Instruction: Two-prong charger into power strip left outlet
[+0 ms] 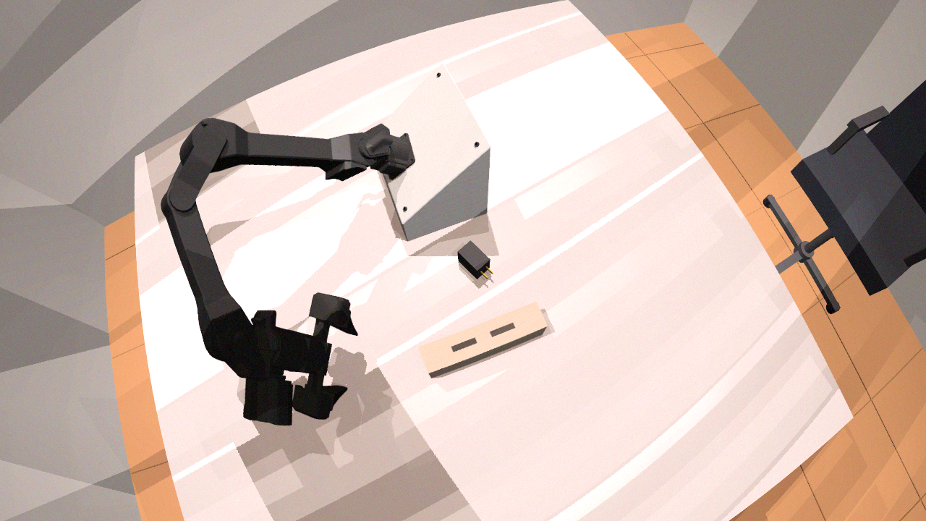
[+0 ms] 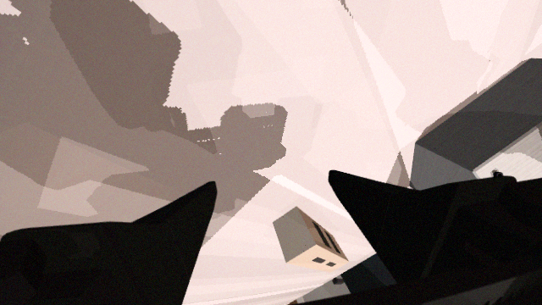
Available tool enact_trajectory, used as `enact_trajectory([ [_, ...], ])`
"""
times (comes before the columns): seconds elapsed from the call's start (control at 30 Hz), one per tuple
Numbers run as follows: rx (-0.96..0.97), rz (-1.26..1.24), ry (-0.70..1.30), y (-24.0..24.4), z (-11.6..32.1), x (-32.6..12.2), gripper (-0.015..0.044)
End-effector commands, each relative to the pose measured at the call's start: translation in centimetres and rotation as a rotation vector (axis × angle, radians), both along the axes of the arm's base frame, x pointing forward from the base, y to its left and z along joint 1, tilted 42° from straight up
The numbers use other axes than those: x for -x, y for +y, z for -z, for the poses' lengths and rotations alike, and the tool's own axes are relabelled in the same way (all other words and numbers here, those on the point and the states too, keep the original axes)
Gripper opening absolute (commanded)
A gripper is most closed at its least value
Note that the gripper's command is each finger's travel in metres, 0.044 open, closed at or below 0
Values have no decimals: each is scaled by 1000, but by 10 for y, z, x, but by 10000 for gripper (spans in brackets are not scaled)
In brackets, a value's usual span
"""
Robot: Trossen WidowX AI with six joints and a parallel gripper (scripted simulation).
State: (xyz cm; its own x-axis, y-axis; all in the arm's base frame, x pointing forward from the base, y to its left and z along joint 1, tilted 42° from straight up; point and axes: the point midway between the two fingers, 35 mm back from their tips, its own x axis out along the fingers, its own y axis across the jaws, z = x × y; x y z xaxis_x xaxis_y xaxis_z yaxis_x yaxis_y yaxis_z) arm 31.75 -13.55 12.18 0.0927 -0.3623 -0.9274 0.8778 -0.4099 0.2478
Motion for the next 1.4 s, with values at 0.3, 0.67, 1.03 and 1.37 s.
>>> enact_trajectory([
  [0.3, 28, -330, 133, 47, 26, -8, 440],
  [0.67, 68, -631, 248, 86, 46, -9, 440],
  [1.03, 93, -938, 422, 125, 71, 7, 440],
  [1.37, 111, -1183, 595, 154, 97, 30, 440],
])
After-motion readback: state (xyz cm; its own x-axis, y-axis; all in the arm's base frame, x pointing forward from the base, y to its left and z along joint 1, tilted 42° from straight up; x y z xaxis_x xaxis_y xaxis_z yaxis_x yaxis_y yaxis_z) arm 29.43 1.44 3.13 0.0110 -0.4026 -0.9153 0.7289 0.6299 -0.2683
